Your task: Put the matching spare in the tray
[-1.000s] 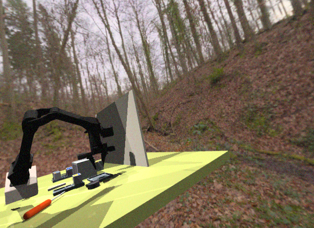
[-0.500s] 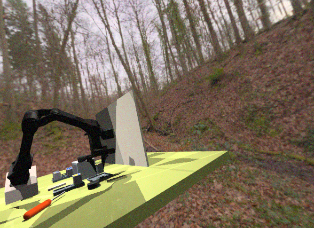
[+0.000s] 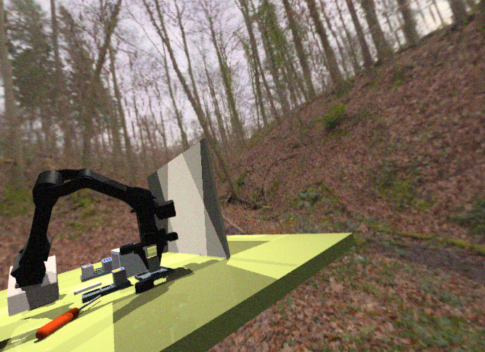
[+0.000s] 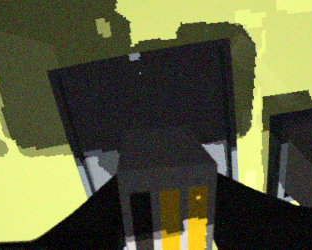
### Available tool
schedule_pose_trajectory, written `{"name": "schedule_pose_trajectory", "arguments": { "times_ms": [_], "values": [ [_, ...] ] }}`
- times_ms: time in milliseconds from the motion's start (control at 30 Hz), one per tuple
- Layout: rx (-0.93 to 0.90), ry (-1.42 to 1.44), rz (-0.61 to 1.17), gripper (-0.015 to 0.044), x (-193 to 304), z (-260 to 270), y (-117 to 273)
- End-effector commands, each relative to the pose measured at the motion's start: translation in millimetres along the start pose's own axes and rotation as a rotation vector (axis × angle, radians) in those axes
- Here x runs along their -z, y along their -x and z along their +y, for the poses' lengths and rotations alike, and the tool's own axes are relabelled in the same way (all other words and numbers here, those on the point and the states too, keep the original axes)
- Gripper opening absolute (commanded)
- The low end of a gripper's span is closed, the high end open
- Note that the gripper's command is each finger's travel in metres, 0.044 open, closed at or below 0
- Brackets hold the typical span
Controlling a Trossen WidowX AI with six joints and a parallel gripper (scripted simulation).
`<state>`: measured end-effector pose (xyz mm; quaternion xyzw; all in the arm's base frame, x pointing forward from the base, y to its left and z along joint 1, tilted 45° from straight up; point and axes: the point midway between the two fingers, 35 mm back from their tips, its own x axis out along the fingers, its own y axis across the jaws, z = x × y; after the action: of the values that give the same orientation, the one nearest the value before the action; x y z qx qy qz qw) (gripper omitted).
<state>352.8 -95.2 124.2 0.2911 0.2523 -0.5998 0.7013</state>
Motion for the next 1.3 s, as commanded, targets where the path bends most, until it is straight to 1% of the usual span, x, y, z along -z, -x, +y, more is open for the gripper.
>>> {"name": "schedule_pose_trajectory", "arguments": {
  "times_ms": [0,33,600,667,833,900,1200,1267],
  "values": [
    [0.003,0.011,0.003,0.0000,2,-3,-4],
    [0.003,0.011,0.003,0.0000,2,-3,-4],
    [0.001,0.000,0.000,0.0440,0,0,-1],
    [0.001,0.001,0.003,0.0440,1,1,8],
    [0.005,0.009,0.012,0.0440,3,2,83],
    [0.005,0.012,0.009,0.0440,2,-1,103],
    [0.005,0.012,0.009,0.0440,2,-2,105],
    [0.006,0.023,0.013,0.0440,5,-2,101]
  ]
}}
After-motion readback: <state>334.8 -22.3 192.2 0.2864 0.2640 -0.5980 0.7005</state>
